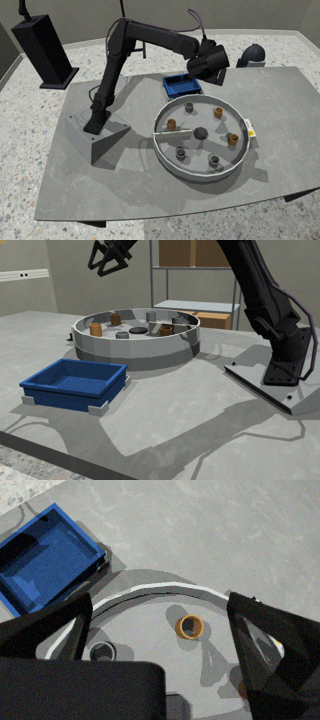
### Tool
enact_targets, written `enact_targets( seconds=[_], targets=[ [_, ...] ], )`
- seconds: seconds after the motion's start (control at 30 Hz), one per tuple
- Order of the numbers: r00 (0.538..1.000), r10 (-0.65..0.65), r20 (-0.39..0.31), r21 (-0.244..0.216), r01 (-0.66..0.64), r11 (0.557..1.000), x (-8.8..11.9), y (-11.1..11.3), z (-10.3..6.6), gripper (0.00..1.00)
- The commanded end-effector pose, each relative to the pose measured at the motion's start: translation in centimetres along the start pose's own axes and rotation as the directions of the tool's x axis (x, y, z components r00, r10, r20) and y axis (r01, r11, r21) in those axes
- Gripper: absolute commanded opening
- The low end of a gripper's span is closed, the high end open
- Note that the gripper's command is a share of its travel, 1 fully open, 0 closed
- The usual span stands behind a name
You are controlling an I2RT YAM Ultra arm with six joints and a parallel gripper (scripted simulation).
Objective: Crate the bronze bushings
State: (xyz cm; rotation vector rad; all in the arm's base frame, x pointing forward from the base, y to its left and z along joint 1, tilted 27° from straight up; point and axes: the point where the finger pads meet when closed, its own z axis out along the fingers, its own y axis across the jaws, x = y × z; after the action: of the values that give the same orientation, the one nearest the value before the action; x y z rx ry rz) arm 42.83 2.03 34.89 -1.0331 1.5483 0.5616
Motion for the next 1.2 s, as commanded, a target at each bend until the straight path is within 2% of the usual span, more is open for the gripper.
enact_targets(
  seconds=[0.0, 0.03, 0.1, 0.13, 0.17, 0.3, 0.33, 0.37, 0.4, 0.43, 0.47, 0.5, 0.53, 0.57, 0.63, 0.73, 1.17],
  targets=[
    [0.985, -0.004, -0.174, 0.091, 0.02, 0.996, 1.8, -0.2, -3.0, 1.0],
    [0.964, 0.022, -0.265, 0.109, 0.008, 0.994, 3.8, 0.2, -4.1, 1.0],
    [0.962, 0.052, -0.269, 0.1, -0.026, 0.995, 5.1, -0.2, -3.7, 1.0],
    [0.932, 0.048, -0.36, 0.119, -0.005, 0.993, 5.8, 1.0, -5.3, 1.0],
    [0.928, 0.077, -0.363, 0.109, -0.039, 0.993, 7.1, 0.6, -5.0, 1.0],
    [0.929, 0.074, -0.363, 0.105, -0.038, 0.994, 7.0, 0.6, -4.8, 1.0],
    [0.889, 0.071, -0.452, 0.118, -0.019, 0.993, 7.7, 2.0, -6.7, 1.0],
    [0.889, 0.071, -0.452, 0.118, -0.019, 0.993, 7.7, 2.0, -6.7, 1.0],
    [0.836, 0.111, -0.537, 0.099, -0.068, 0.993, 10.3, 3.7, -7.9, 1.0],
    [0.839, 0.095, -0.536, 0.105, -0.046, 0.993, 9.7, 3.4, -8.1, 1.0],
    [0.785, 0.125, -0.607, 0.08, -0.096, 0.992, 11.8, 5.2, -9.2, 1.0],
    [0.785, 0.125, -0.607, 0.08, -0.096, 0.992, 11.8, 5.2, -9.2, 1.0],
    [0.739, 0.126, -0.662, 0.061, -0.115, 0.991, 12.8, 6.5, -10.5, 1.0],
    [0.738, 0.13, -0.662, 0.06, -0.12, 0.991, 13.0, 6.4, -10.4, 1.0],
    [0.675, 0.121, -0.728, 0.03, -0.145, 0.989, 14.0, 8.3, -12.1, 1.0],
    [0.653, 0.111, -0.749, 0.02, -0.145, 0.989, 14.3, 8.7, -12.7, 1.0],
    [0.665, 0.101, -0.74, 0.026, -0.123, 0.992, 13.7, 8.2, -12.7, 1.0]
  ],
)
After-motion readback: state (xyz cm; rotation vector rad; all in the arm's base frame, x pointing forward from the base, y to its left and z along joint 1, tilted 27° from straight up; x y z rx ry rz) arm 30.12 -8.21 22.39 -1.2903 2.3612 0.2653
